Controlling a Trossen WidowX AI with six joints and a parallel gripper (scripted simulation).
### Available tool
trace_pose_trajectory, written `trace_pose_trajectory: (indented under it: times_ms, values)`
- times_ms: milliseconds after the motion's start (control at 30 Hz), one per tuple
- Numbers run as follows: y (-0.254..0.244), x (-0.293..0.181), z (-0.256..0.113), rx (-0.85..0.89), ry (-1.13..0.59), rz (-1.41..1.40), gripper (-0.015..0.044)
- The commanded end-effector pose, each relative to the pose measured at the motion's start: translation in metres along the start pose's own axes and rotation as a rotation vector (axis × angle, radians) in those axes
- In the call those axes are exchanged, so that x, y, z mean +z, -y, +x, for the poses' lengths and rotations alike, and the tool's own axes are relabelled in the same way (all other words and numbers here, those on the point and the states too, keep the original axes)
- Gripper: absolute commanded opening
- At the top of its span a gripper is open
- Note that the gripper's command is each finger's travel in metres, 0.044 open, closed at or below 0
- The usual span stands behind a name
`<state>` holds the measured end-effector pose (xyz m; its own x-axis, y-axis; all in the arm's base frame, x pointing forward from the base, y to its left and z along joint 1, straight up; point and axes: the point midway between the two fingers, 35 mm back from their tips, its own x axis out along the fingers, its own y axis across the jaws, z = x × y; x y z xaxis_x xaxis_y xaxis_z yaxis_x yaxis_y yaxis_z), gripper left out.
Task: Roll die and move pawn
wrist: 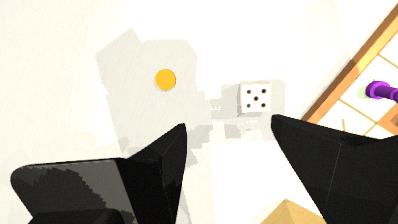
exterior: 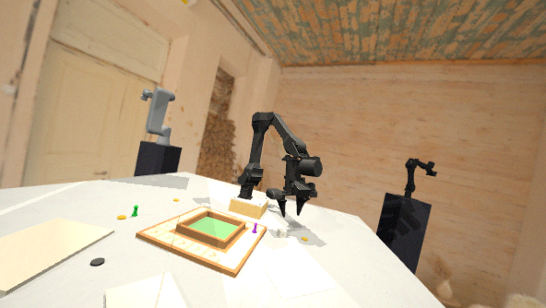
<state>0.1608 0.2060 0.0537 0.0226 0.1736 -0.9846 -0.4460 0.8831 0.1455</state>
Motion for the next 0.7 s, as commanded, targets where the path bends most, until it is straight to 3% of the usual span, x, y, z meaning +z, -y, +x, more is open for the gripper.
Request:
trace_pose_trajectory:
  times_ms: [0,667]
  values:
    - [0.024,0.002,0.017,-0.143,-0.075,0.016,0.0275]
    - [0.027,0.003,0.037,-0.143,-0.075,0.016,0.0275]
